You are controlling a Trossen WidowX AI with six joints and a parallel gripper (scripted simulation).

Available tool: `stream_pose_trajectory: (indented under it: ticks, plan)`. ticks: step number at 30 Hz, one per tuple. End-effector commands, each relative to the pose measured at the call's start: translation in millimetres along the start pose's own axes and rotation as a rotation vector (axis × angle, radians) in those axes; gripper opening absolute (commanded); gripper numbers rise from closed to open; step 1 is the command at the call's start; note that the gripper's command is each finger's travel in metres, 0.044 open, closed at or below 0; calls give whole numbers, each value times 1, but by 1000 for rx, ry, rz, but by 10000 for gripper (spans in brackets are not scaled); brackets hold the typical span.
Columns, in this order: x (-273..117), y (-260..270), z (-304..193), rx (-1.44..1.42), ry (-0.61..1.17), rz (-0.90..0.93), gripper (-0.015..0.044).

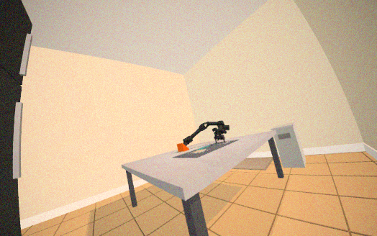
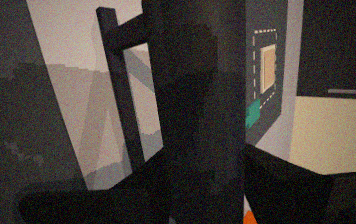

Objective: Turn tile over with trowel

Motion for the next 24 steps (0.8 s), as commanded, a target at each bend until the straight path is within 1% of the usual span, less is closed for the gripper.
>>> stream_pose_trajectory:
  ticks: [1,2,3,12,14,19,24]
  plan:
    - [0,-1,0,7,1,-8,263]
    - [0,-1,0,7,1,-8,289]
    - [0,-1,0,7,1,-8,300]
    - [-1,-3,-1,3,-1,-4,300]
    - [-8,-20,-13,2,0,-6,300]
    - [-27,-73,-67,2,3,-11,300]
    - [-29,-79,-75,2,4,-11,300]
Point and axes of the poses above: the point midway between the two fingers, 35 mm back from their tips, its own x axis out along the fingers, its own y axis across the jaws, z = x × y, the point moved 8 cm from there along -x, back along the fingers, and after that the axes turned 11 degrees about -x, right-handed, at the moved point
